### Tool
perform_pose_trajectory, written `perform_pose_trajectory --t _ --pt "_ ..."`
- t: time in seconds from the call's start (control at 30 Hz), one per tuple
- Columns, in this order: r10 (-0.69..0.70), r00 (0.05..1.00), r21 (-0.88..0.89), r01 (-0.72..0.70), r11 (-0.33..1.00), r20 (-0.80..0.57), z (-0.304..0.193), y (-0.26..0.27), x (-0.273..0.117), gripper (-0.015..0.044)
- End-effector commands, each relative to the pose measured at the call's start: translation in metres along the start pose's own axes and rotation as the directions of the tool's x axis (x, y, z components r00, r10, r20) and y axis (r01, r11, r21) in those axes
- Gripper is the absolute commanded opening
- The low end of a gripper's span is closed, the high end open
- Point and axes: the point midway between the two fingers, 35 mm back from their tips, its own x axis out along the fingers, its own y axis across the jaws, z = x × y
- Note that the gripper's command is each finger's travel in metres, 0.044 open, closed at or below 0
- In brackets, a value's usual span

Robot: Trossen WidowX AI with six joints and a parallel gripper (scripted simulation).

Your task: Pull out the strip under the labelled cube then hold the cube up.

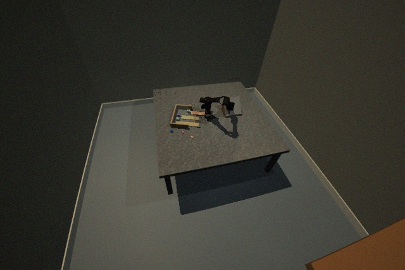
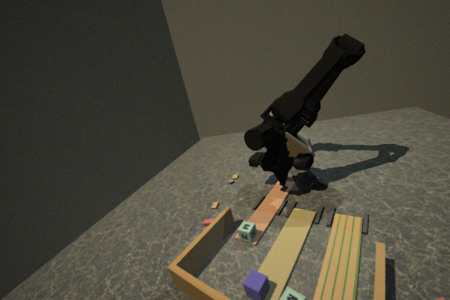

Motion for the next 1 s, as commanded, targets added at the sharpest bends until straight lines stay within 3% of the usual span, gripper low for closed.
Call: perform_pose_trajectory --t 0.0,0.97 --pt "-0.006 1.000 0.007 0.007 1.000 -0.029 -0.014 -0.002 0.005 0.0000" --pt "-0.006 1.000 0.009 0.007 1.000 -0.031 -0.057 -0.002 0.004 0.0000"
